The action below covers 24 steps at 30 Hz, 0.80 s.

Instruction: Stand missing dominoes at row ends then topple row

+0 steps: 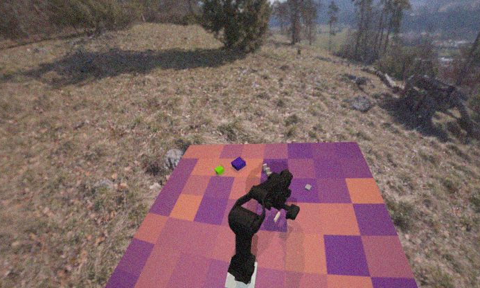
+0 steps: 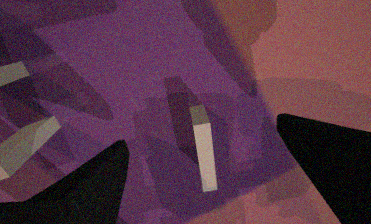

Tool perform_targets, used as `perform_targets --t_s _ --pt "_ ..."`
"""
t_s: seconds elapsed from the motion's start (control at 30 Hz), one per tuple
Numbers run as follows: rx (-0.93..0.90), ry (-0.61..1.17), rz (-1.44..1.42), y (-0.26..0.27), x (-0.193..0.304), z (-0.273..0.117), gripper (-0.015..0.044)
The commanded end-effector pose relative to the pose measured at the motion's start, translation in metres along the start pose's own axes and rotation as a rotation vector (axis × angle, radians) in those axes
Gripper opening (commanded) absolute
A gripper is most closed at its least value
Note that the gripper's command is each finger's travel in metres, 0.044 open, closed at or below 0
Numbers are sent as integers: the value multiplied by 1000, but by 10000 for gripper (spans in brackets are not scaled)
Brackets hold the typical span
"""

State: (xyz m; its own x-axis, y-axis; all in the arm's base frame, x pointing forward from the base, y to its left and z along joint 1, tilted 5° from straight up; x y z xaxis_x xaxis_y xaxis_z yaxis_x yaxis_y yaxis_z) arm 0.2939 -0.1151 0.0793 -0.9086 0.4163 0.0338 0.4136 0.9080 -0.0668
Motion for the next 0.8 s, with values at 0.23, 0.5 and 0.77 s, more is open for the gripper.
perform_targets --t_s 0.23,0.5,0.77 --pt "1 -20 -1 0 -2 13 440" --pt "1 -20 -1 0 -2 14 335" --pt "1 -20 -1 0 -2 14 125"
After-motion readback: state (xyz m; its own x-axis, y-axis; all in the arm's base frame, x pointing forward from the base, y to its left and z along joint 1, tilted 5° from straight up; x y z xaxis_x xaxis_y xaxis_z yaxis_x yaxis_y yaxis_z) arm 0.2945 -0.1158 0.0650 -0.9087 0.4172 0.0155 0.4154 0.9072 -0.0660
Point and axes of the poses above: the point midway between the two fingers, 35 mm back from their tips, its own z axis out along the fingers, its own y axis across the jaws, x = y × z, the point moved 5 cm from there along -z, back along the fingers
